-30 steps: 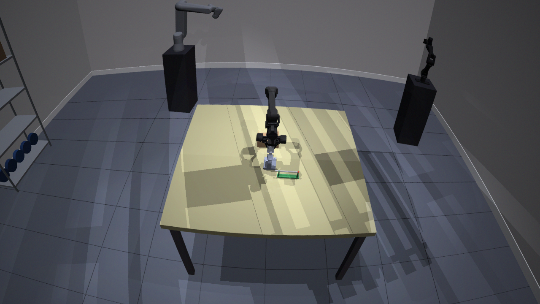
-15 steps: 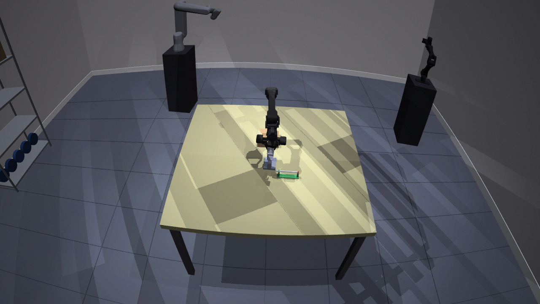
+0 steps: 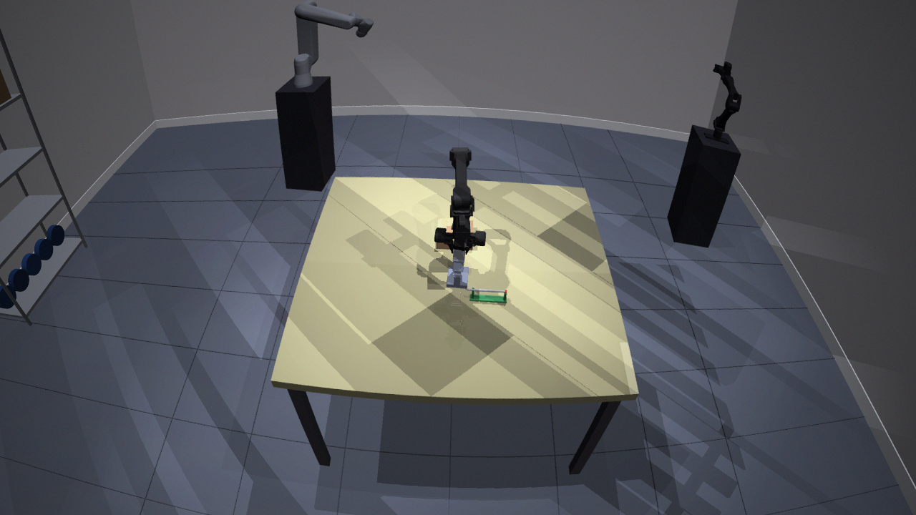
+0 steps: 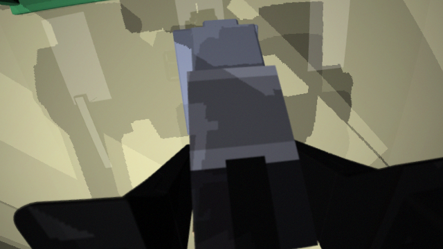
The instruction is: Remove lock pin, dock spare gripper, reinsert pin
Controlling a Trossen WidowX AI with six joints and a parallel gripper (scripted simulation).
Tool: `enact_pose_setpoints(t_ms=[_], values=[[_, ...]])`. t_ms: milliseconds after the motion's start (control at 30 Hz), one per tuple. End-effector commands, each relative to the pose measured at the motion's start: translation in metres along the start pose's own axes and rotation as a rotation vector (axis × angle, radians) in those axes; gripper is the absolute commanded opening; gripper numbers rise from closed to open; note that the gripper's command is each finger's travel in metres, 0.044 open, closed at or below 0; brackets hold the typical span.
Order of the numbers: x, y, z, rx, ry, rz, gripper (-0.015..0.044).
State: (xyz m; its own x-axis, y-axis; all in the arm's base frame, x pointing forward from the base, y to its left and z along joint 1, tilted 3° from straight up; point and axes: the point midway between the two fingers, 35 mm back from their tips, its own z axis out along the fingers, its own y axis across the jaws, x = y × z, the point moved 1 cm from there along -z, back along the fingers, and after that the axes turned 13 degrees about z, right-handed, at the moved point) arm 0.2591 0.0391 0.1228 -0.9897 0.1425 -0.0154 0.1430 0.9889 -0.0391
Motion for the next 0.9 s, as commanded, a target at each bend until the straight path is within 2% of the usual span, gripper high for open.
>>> enact_pose_setpoints(t_ms=[0,167,867], values=[[0.000,0.000,0.000,0.000,-0.001,0.000,0.0315],[0.000,0.000,0.000,0.000,-0.001,0.000,0.0440],[0.032,-0.009,-0.032,0.006,0.015,-0.010,0.0440]])
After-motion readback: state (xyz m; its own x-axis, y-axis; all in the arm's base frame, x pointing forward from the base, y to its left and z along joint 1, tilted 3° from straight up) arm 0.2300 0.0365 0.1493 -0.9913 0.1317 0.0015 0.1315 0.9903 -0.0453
